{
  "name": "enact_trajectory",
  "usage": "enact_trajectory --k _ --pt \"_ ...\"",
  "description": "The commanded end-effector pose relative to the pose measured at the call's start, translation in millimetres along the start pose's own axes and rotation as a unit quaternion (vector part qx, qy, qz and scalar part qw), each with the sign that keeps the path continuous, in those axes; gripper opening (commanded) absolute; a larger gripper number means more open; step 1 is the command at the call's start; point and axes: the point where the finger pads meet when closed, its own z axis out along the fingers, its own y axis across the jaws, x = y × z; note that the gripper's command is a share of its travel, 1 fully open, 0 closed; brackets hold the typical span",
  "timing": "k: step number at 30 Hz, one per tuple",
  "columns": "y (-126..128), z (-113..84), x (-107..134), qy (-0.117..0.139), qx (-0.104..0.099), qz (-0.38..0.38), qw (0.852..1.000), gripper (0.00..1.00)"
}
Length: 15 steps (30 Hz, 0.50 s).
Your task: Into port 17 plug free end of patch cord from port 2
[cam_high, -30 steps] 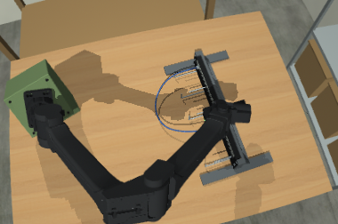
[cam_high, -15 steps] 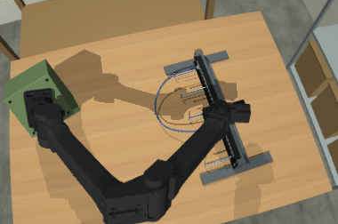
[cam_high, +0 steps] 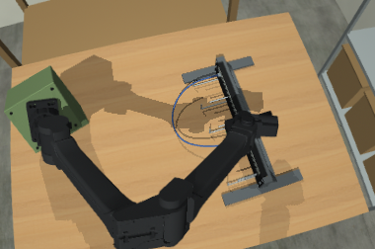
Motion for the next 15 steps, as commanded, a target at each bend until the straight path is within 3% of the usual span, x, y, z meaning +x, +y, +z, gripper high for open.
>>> enact_trajectory --k 1,15 --pt "-11.2 -4.4 -6.9 -0.006 0.004 0.014 1.000 0.00" --pt "-13.1 -0.5 -7.4 -0.004 0.005 0.016 1.000 0.00"
